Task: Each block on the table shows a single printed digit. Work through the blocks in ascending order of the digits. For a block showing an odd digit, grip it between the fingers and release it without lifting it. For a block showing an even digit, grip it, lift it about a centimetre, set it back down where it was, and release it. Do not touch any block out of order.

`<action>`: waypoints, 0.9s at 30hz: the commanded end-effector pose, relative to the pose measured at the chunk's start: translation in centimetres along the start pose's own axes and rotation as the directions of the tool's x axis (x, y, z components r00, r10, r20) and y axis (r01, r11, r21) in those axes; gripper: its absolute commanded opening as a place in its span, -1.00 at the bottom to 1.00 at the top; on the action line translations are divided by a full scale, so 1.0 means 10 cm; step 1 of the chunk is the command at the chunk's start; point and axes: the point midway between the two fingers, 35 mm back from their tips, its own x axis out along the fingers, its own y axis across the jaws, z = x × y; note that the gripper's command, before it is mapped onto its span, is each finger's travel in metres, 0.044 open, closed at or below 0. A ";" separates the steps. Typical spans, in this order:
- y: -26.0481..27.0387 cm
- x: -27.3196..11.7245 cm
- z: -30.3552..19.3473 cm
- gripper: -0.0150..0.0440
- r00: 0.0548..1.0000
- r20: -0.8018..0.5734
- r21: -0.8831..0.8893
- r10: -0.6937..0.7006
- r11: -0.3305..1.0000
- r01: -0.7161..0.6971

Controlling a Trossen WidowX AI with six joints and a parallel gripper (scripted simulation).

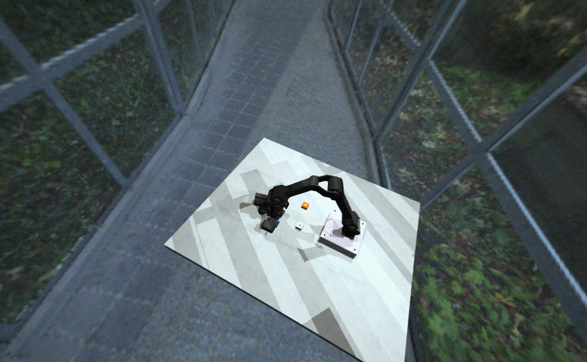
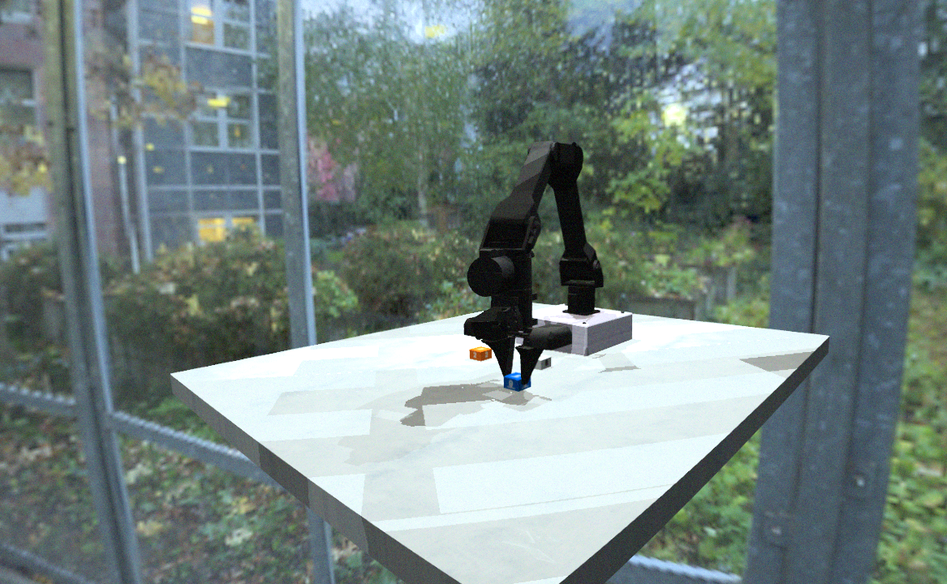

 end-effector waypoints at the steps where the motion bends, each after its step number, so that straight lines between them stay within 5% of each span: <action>1: 0.00 0.01 0.00 -0.08 1.000 -0.001 0.006 -0.001 1.000 0.001; 8: 0.00 0.01 0.00 -0.08 1.000 -0.001 0.006 -0.001 1.000 0.001; 19: 0.00 0.01 0.00 0.86 1.000 -0.001 0.006 -0.001 1.000 0.001; 27: 0.00 -0.35 0.00 0.86 1.000 -0.001 0.006 -0.001 1.000 0.001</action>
